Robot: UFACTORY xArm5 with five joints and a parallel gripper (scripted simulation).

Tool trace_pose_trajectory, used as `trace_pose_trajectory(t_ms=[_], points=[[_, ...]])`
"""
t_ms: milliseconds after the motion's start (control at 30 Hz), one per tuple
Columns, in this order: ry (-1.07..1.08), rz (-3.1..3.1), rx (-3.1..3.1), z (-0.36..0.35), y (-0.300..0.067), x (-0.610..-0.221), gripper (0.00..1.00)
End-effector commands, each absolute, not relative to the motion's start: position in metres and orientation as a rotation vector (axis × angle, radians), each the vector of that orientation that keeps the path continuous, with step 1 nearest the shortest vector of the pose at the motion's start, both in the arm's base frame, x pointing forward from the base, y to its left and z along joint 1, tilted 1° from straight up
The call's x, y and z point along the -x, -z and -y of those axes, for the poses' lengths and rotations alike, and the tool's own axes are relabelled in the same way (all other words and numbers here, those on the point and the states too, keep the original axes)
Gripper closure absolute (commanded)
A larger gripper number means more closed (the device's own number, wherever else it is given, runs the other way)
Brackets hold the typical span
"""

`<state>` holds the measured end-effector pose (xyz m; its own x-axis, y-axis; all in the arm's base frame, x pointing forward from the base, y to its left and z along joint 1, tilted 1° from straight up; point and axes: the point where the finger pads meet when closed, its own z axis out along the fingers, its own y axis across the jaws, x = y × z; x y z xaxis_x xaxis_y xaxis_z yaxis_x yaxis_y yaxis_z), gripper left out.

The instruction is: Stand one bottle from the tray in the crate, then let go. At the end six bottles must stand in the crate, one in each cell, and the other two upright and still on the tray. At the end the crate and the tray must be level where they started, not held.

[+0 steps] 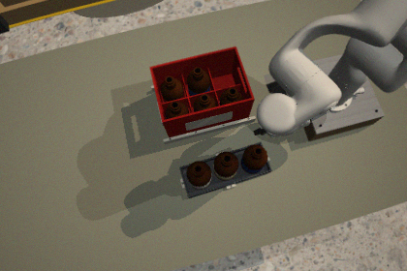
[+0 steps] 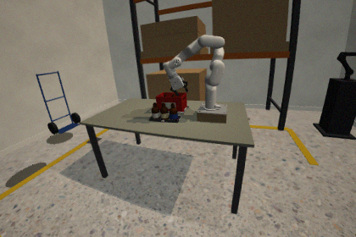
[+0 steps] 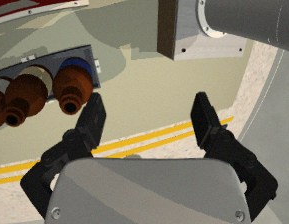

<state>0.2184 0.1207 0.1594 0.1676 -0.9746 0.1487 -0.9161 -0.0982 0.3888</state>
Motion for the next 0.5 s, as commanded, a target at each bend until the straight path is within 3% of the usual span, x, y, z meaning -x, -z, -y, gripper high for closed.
trace_pose_trajectory(t_ms=[0, 133, 200, 267, 467], points=[[0.203, 1.998, -1.979, -0.102, -0.155, -0.27, 0.0], [0.188, 2.185, -1.881, -0.075, -0.153, -0.311, 0.0], [0.188, 2.185, -1.881, -0.075, -0.153, -0.311, 0.0], [0.165, 2.342, -1.782, -0.044, -0.152, -0.345, 0.0], [0.114, 2.567, -1.607, 0.015, -0.151, -0.389, 0.0]])
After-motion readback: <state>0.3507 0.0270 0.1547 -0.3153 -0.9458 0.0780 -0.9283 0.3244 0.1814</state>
